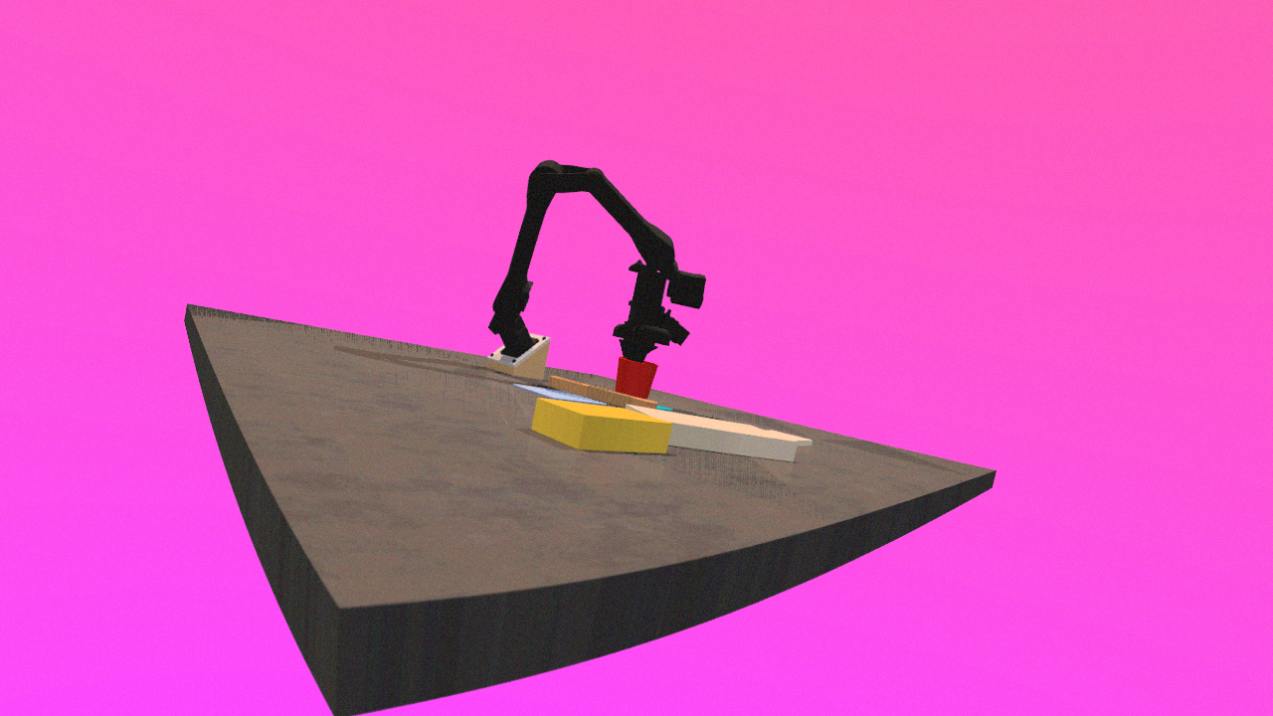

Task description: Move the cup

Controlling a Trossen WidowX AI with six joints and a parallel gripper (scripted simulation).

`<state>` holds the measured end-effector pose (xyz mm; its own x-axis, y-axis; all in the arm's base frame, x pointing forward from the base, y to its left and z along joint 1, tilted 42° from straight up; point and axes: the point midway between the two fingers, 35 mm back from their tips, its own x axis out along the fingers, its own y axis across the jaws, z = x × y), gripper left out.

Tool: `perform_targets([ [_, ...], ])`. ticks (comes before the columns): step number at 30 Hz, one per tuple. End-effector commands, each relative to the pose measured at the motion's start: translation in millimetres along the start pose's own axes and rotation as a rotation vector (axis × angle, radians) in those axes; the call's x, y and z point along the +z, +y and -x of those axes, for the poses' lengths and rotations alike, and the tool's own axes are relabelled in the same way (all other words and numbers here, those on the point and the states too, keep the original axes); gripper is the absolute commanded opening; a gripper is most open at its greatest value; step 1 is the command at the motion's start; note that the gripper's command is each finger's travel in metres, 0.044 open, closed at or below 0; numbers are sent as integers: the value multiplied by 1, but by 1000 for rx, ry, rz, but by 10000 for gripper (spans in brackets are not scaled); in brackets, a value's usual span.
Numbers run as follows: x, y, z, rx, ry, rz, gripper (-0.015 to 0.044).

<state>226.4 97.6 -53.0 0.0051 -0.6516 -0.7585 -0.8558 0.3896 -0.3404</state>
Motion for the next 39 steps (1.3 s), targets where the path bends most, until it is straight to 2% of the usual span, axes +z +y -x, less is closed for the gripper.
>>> perform_targets([
  [1, 0, 0, 1, -1, -1, 0, 0],
  [11, 0, 0, 1, -1, -1, 0, 0],
  [16, 0, 0, 1, -1, -1, 0, 128],
  [39, 1, 0, 26, -3, -2, 2, 128],
])
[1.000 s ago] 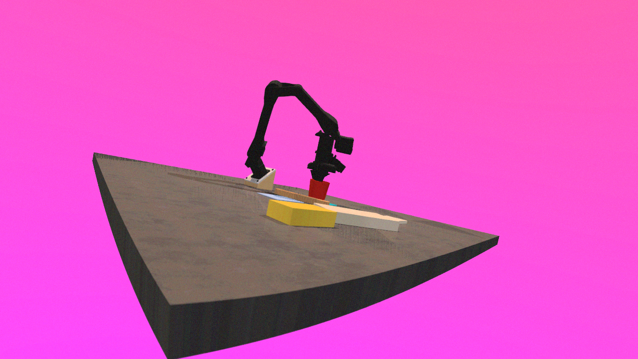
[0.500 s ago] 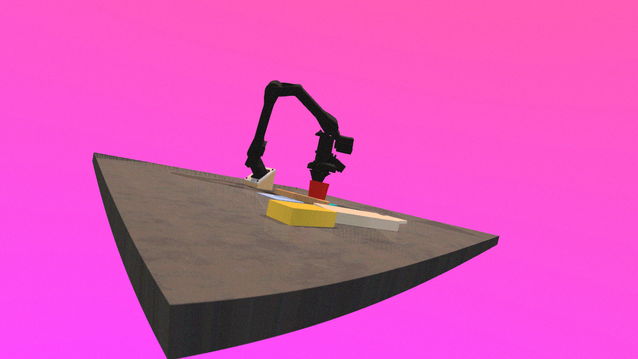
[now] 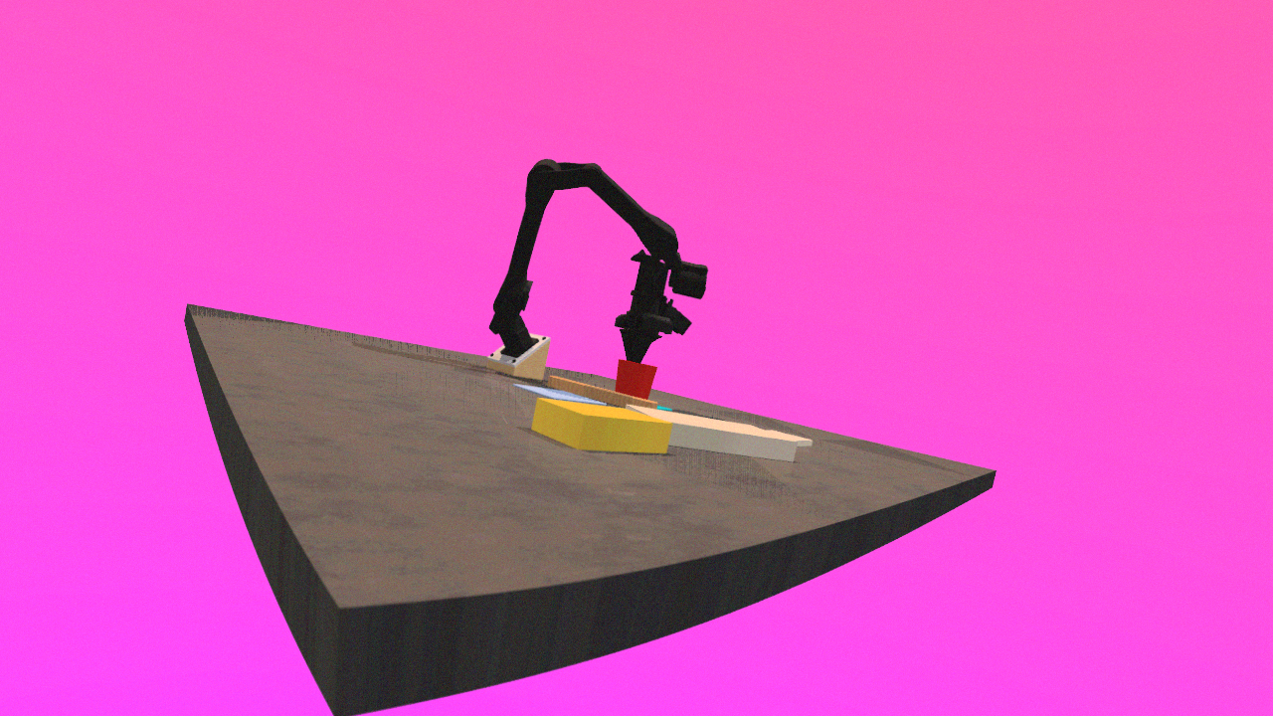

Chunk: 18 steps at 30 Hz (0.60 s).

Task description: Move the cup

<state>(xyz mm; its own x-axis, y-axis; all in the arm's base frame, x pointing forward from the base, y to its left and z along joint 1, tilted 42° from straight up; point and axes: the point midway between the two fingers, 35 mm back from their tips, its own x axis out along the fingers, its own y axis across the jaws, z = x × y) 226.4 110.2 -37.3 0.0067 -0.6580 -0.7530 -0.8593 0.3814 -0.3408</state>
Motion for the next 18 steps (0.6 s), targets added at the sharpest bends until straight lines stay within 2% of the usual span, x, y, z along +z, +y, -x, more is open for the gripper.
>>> perform_targets([
  [1, 1, 0, 7, 3, -8, -4, 128],
  [18, -1, 0, 31, 0, -8, -2, 128],
])
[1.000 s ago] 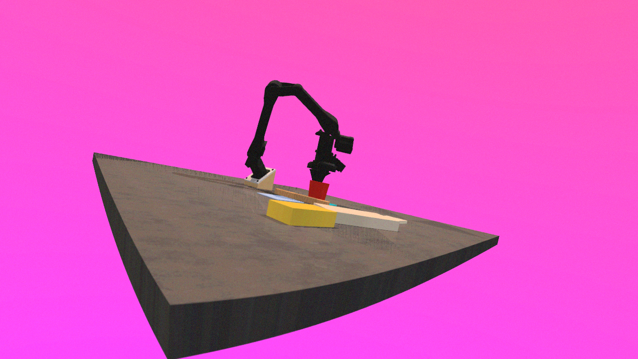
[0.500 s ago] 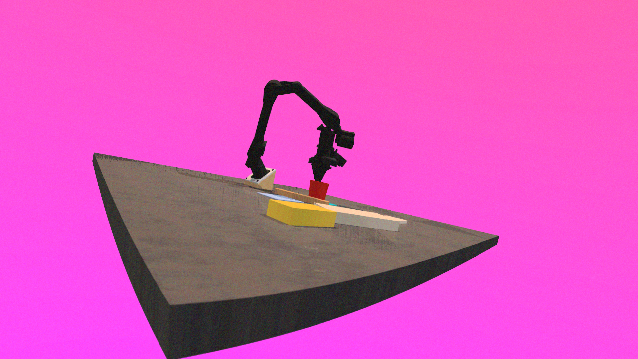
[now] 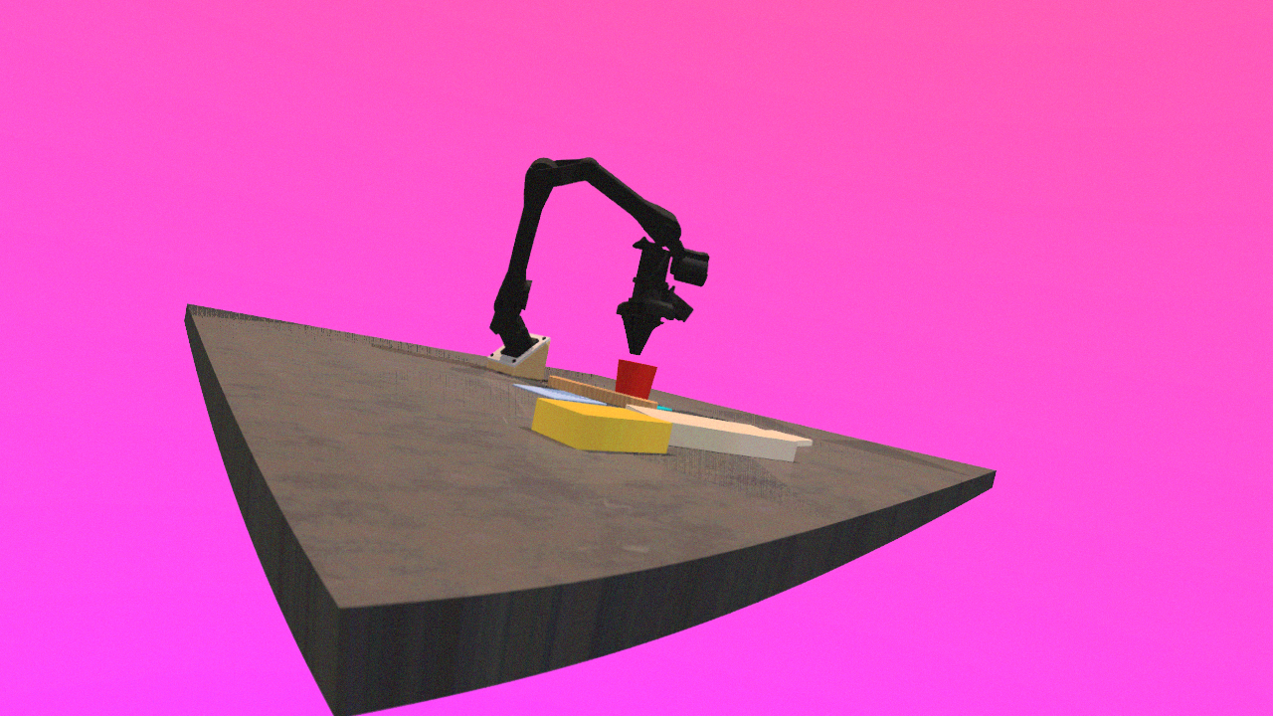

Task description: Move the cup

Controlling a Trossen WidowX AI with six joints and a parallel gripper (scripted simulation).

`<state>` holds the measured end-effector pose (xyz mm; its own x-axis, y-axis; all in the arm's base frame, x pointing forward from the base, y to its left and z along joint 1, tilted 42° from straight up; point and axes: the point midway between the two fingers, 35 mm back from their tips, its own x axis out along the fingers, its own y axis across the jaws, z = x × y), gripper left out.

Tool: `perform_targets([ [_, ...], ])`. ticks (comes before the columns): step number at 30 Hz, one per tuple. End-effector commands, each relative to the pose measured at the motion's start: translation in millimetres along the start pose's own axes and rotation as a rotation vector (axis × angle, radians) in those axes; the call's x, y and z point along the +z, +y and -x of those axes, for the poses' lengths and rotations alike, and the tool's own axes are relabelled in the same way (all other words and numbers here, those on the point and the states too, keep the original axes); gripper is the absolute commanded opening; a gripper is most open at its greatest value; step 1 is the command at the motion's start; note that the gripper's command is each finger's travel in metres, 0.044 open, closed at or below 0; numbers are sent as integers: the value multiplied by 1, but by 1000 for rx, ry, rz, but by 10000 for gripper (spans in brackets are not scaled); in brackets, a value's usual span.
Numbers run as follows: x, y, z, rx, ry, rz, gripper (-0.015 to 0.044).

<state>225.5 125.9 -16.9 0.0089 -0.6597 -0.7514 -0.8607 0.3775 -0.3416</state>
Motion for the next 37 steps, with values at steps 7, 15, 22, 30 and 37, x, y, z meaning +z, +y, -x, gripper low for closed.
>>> perform_targets([
  [7, -1, 0, 2, -1, 0, 0, 259],
  [15, 0, 0, 11, 0, -2, 0, 440],
  [22, 1, -1, 35, 2, -6, -2, 440],
  [30, -1, -2, 62, 4, -9, -4, 440],
  [37, -1, -3, 63, -1, -6, 0, 440],
])
